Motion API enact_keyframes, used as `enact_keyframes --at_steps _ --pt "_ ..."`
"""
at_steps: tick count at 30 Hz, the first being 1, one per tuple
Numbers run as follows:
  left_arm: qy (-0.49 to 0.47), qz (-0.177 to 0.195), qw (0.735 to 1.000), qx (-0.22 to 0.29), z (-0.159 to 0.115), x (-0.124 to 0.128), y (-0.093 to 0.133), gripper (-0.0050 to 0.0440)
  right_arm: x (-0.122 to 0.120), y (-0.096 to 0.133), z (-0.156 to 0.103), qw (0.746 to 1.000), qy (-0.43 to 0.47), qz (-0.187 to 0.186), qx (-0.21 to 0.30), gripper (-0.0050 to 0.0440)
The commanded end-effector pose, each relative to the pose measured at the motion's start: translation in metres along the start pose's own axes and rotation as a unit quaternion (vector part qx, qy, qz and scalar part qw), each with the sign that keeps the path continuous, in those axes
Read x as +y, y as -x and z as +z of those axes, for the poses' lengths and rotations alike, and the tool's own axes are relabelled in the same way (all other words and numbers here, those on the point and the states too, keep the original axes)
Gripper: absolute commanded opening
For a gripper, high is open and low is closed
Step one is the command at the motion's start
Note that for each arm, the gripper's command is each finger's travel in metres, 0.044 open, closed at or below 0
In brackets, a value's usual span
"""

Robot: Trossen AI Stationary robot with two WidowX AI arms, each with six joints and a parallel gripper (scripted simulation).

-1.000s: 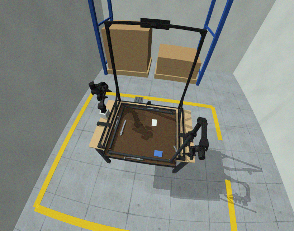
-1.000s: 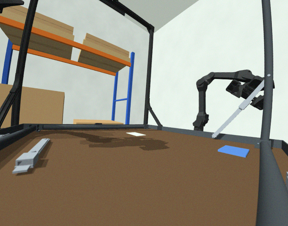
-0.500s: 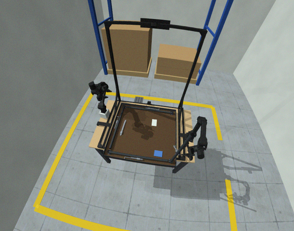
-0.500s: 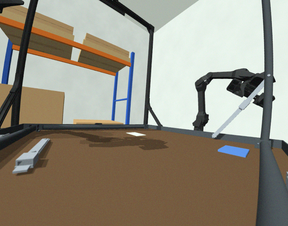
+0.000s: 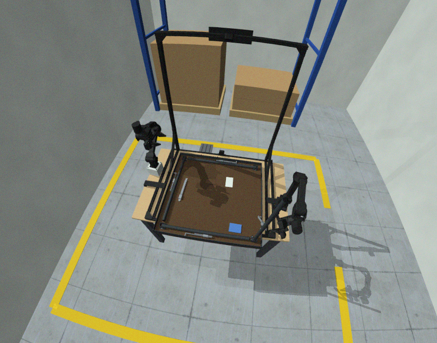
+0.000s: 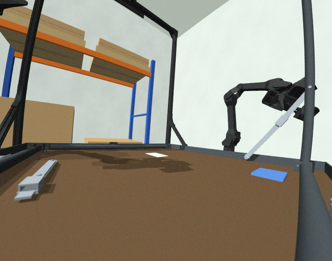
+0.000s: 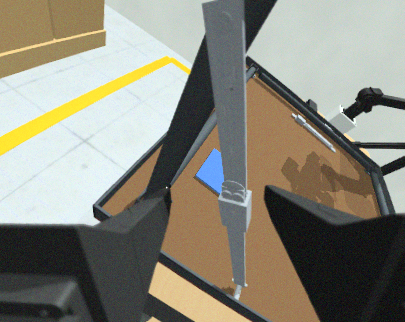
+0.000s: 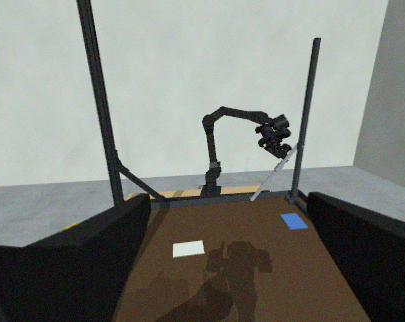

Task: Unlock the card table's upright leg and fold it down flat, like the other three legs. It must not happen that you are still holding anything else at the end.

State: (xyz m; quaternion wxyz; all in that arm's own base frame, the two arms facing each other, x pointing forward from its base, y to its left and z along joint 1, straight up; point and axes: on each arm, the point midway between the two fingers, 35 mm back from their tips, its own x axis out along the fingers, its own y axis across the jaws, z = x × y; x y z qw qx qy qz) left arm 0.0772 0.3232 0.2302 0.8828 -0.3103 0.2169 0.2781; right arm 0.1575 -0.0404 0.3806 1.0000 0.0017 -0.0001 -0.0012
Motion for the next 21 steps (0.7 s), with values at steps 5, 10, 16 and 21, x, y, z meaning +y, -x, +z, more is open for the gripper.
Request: enact_keyframes --at_steps 5,10,16,21 --pt "-0.008 0.011 1.0 -0.008 0.006 -0.0032 -0.0022 0.029 0.0004 0.0 0.0003 1.0 0.002 0.001 0.0 0.04" --pt "-0.01 0.015 1.0 -0.013 0.0091 -0.0038 -0.0042 0.029 0.0004 0.0 0.0003 1.0 0.002 0.001 0.0 0.04" --pt "-0.012 0.018 1.0 -0.017 0.012 -0.0046 -0.0069 0.029 0.0004 0.0 0.0003 1.0 0.002 0.001 0.0 0.04" --pt "-0.013 0.019 1.0 -0.018 0.0127 -0.0048 -0.0076 0.029 0.0004 0.0 0.0003 1.0 0.002 0.001 0.0 0.04"
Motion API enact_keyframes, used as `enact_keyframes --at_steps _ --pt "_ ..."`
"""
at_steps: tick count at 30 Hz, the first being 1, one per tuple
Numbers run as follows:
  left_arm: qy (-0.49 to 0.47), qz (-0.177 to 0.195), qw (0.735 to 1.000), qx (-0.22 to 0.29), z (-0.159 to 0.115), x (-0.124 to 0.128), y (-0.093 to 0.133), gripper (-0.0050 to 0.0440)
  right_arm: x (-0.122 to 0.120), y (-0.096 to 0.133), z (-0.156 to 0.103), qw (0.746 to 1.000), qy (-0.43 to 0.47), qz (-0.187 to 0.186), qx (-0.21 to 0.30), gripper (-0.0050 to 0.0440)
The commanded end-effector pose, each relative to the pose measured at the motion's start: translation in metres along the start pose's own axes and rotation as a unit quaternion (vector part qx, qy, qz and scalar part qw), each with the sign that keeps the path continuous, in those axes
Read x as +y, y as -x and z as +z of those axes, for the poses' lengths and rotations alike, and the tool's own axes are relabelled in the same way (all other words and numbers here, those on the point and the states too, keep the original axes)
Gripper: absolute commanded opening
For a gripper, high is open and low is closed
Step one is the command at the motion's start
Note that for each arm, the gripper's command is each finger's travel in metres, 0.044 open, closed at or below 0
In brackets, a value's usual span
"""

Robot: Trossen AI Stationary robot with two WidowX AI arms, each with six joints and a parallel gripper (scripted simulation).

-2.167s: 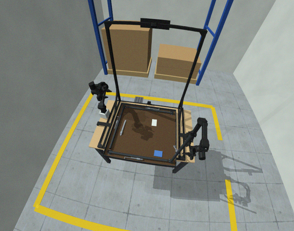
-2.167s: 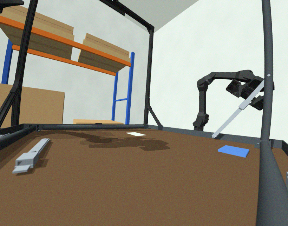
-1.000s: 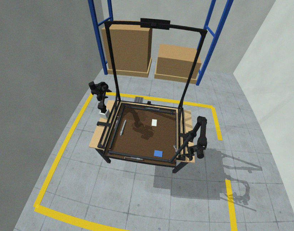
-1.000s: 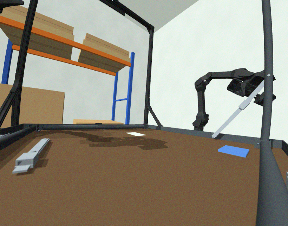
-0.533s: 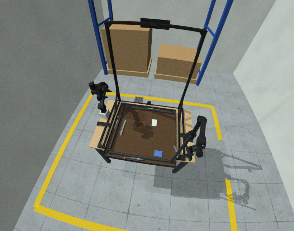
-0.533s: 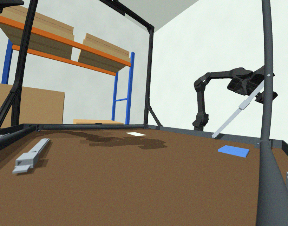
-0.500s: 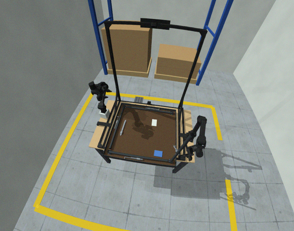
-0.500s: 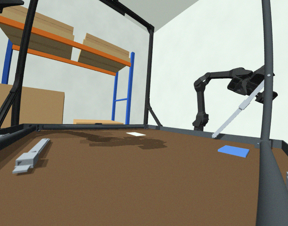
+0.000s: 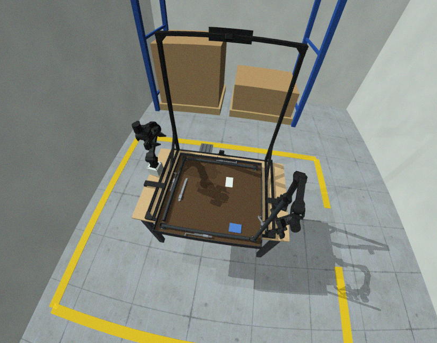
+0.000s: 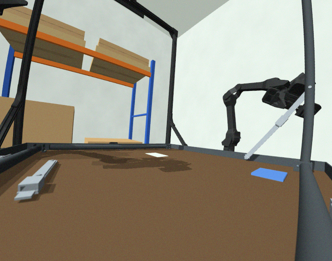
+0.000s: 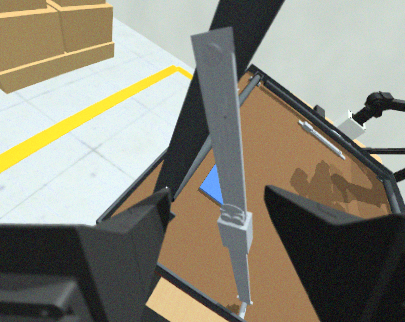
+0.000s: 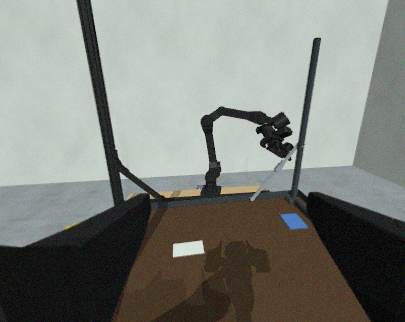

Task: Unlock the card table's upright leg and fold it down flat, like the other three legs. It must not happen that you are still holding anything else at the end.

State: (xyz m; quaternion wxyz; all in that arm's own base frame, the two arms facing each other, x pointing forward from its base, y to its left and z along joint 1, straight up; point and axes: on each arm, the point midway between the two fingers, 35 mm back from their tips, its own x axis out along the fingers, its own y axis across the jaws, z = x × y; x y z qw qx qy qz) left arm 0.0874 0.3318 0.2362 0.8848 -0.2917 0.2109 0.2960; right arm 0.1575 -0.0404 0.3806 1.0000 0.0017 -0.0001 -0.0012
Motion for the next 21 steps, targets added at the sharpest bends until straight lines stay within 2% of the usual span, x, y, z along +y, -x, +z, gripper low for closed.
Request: enact_keyframes --at_steps 1,21 --pt "-0.001 0.002 1.0 -0.002 0.001 -0.002 -0.001 0.029 0.0 0.0 0.0 1.0 0.002 0.001 0.0 0.04" --pt "0.006 -0.012 1.0 -0.005 -0.002 -0.005 -0.016 0.029 0.0 0.0 0.0 1.0 0.002 0.001 0.0 0.04"
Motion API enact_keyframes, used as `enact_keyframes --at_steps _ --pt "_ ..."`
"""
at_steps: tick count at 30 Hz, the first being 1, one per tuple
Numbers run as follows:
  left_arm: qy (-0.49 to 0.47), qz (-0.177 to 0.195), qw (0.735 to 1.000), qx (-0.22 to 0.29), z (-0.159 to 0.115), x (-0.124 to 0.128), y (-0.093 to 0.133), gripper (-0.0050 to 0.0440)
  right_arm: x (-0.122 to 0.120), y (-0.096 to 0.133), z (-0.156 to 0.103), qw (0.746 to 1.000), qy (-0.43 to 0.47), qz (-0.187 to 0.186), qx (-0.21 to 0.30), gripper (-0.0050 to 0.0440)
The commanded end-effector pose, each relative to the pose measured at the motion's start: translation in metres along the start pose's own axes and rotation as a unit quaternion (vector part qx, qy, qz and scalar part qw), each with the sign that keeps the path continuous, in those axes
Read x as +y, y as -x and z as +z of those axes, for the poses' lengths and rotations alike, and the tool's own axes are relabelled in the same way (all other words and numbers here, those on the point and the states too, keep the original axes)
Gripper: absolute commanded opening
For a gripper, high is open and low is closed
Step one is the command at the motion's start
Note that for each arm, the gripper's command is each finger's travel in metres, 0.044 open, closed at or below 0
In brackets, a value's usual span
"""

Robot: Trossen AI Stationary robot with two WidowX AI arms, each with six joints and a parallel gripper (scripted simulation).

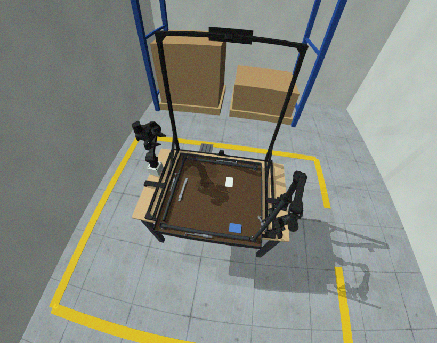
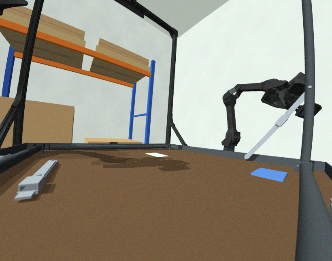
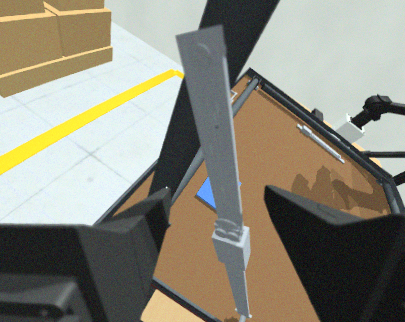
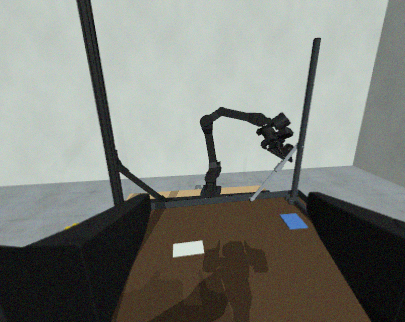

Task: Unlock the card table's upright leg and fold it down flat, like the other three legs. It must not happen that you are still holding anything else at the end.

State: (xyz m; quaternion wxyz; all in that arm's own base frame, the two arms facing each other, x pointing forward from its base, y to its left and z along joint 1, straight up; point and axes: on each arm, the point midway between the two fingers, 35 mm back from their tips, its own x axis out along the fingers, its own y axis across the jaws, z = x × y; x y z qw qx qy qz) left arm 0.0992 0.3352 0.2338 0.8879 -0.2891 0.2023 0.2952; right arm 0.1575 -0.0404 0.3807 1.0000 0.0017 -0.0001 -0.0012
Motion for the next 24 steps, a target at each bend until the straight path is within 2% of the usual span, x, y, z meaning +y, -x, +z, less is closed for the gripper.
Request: enact_keyframes --at_steps 1,24 --pt "0.008 -0.011 1.0 0.005 -0.007 -0.001 -0.006 0.029 0.0 0.0 0.0 1.0 0.002 0.001 0.0 0.04" --pt "0.038 -0.058 0.997 0.025 -0.031 -0.007 -0.029 0.029 0.0 0.0 0.0 1.0 0.002 0.001 0.0 0.04"
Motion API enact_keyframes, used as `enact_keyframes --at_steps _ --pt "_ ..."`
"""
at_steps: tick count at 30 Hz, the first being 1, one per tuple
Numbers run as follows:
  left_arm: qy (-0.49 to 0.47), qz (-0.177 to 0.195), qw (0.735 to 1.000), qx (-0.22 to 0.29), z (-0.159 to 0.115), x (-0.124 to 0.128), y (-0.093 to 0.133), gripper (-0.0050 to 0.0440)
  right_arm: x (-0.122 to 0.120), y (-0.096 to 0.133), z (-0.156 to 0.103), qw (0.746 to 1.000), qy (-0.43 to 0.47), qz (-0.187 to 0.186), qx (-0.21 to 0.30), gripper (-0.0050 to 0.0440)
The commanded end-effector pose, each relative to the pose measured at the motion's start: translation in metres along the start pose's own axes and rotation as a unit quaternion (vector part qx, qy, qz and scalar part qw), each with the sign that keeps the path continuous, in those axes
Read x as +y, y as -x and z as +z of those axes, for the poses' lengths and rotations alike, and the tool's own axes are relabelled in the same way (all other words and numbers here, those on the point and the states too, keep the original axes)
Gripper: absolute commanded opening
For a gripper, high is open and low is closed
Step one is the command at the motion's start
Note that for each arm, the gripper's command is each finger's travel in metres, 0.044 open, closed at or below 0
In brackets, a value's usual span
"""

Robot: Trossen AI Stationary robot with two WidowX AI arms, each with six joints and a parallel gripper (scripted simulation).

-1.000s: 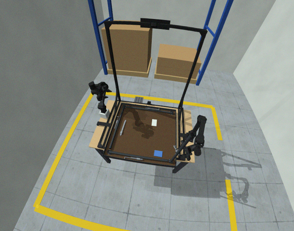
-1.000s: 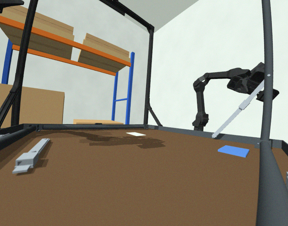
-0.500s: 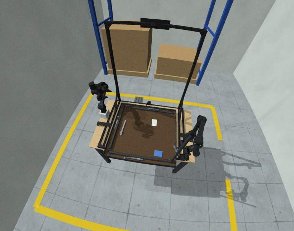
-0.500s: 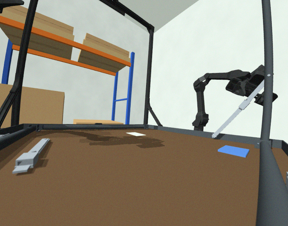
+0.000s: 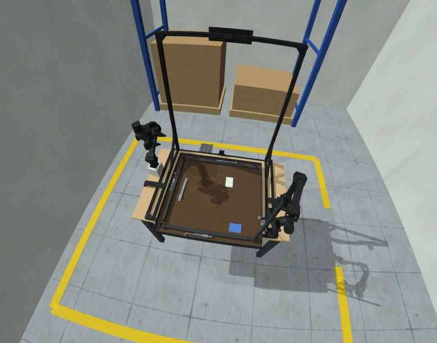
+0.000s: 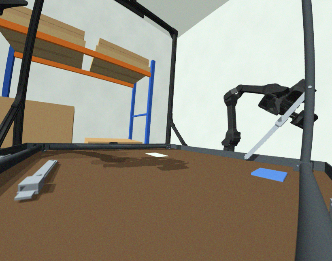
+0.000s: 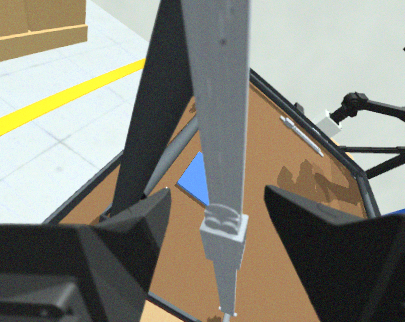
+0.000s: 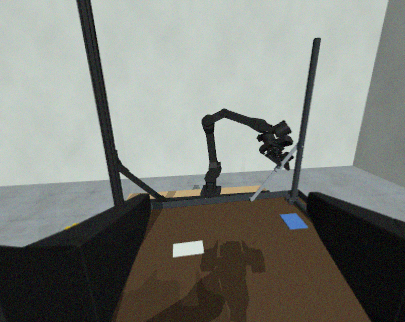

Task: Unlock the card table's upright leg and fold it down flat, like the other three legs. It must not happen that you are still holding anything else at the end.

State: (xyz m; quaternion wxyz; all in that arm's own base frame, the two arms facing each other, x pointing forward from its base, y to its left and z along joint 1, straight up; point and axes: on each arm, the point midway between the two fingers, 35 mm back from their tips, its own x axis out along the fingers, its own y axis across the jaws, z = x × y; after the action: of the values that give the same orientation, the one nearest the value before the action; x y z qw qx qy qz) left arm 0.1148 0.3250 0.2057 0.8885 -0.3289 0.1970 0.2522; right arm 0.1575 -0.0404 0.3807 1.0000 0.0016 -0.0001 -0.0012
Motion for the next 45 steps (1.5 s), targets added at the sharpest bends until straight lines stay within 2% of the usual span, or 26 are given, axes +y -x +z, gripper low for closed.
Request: enact_keyframes --at_steps 1,19,21,23,27,45 --pt "0.011 -0.012 1.0 0.006 -0.007 0.0 -0.008 0.029 0.0 0.0 0.0 1.0 0.002 0.001 0.0 0.04" --pt "0.029 -0.037 0.999 0.016 -0.021 -0.003 -0.023 0.029 0.0 0.0 0.0 1.0 0.002 0.001 0.0 0.04" --pt "0.029 -0.037 0.999 0.016 -0.021 -0.003 -0.023 0.0242 0.0 0.0 0.0 1.0 0.002 0.001 0.0 0.04" --pt "0.029 -0.037 0.999 0.016 -0.021 -0.003 -0.023 0.0242 0.0 0.0 0.0 1.0 0.002 0.001 0.0 0.04" --pt "0.029 -0.037 0.999 0.016 -0.021 -0.003 -0.023 0.0146 0.0 0.0 0.0 1.0 0.002 0.001 0.0 0.04" --pt "0.029 -0.037 0.999 0.016 -0.021 -0.003 -0.023 0.0053 0.0 0.0 0.0 1.0 0.002 0.001 0.0 0.04"
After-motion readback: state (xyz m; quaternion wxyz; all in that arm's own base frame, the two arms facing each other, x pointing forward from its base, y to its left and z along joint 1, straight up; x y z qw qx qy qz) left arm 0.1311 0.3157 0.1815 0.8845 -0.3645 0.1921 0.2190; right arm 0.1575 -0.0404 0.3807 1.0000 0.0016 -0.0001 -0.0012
